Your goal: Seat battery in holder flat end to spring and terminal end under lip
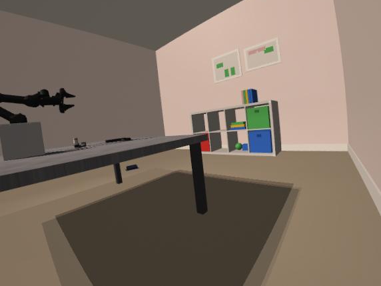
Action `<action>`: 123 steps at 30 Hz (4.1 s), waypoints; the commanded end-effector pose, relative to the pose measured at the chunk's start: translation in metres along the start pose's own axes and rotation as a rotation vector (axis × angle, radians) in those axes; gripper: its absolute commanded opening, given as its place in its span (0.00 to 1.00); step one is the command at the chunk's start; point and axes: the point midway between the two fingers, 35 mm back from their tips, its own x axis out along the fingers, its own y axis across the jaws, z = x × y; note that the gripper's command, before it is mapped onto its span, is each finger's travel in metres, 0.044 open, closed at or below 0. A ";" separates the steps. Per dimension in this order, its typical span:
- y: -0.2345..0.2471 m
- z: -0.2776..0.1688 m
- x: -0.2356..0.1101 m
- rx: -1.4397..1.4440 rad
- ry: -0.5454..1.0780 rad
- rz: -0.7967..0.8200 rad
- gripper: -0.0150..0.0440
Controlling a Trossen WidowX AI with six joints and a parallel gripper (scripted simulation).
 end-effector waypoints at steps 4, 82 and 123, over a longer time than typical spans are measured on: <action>-0.013 -0.041 0.020 -0.059 0.191 -0.003 0.75; -0.055 -0.420 -0.059 0.561 1.487 0.595 0.25; -0.114 -0.397 -0.058 0.951 1.639 0.204 0.57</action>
